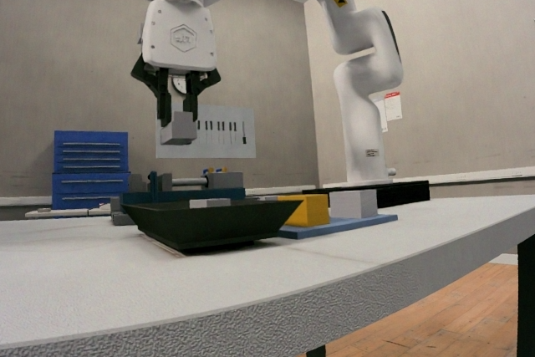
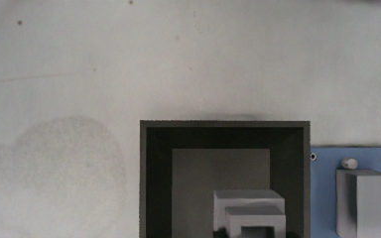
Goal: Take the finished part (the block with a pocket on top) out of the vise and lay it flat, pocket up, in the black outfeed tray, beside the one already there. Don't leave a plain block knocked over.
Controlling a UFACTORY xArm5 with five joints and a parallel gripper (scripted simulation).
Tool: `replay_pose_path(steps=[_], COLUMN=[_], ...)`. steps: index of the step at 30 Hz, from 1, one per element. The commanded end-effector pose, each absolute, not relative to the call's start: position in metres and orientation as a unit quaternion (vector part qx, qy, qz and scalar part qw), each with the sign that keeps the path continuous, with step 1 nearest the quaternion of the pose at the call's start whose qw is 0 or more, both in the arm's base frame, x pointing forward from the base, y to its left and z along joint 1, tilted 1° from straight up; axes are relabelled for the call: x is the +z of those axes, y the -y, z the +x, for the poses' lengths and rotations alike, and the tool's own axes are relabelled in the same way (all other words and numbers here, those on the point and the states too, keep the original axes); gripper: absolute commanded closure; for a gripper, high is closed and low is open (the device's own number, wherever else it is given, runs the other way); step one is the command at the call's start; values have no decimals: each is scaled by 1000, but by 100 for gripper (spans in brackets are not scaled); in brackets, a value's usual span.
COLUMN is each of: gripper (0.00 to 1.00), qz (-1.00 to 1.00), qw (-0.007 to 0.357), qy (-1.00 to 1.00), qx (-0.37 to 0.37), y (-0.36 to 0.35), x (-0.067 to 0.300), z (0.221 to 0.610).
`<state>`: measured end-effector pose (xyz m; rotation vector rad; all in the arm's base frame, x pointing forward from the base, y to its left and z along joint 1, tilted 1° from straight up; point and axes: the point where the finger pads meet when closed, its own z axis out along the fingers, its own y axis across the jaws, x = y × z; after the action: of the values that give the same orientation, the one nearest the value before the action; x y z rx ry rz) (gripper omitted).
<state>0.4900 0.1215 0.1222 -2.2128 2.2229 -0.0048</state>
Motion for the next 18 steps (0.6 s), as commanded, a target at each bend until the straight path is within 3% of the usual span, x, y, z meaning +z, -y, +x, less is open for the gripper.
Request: replay_pose_path(steps=[1,18], gripper=[100,100], qz=[-705,-705], qw=[5,5], qy=[-709,-709], qx=[-3,-3], y=[-122,-121], x=[122,101], z=[491,492])
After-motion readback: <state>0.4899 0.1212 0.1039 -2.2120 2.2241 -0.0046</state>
